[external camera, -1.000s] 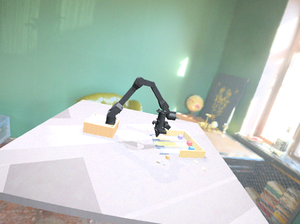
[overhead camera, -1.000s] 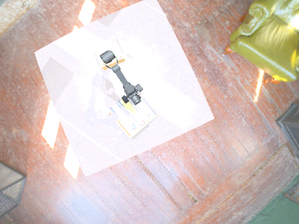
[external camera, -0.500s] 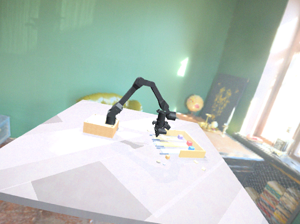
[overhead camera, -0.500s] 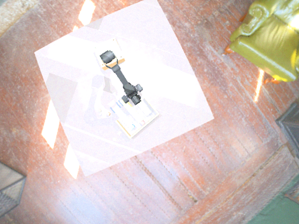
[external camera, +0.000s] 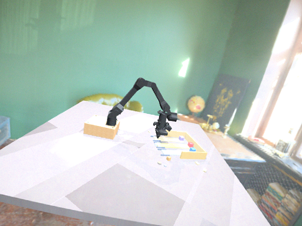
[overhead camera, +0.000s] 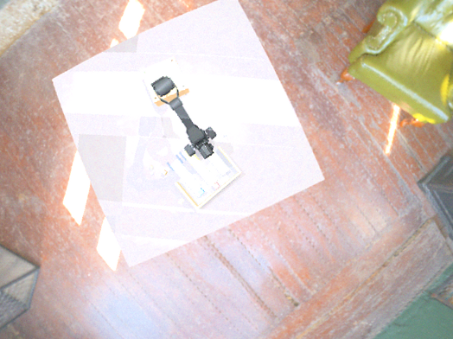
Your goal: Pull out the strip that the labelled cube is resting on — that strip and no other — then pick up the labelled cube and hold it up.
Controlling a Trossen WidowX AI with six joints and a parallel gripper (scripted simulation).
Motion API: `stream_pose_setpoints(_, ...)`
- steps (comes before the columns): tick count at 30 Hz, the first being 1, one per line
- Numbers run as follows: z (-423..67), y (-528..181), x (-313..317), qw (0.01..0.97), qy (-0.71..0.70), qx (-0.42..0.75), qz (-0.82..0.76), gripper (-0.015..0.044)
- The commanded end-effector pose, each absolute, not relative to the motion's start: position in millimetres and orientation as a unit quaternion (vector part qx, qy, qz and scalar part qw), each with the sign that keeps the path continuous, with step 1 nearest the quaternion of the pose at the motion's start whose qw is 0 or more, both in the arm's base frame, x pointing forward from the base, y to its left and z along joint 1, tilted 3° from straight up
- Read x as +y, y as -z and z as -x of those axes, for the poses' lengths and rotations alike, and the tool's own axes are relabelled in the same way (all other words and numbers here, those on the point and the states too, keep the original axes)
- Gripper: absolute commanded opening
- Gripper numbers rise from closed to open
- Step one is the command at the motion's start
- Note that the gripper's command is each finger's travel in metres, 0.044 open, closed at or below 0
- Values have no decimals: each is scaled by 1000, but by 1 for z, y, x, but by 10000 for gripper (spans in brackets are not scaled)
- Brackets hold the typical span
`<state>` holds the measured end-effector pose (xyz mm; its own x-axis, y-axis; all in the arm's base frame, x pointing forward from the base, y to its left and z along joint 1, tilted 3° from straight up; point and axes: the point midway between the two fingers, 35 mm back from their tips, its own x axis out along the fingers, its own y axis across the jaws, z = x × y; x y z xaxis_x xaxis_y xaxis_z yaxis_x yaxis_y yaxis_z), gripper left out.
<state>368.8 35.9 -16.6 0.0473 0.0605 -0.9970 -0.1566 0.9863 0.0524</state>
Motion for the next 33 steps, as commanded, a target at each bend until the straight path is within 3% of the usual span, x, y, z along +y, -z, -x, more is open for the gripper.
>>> stream_pose_setpoints(1,-369,18,36,723,-75,686,38,0)
stream_pose_setpoints(33,-366,21,35,723,-75,686,38,0)
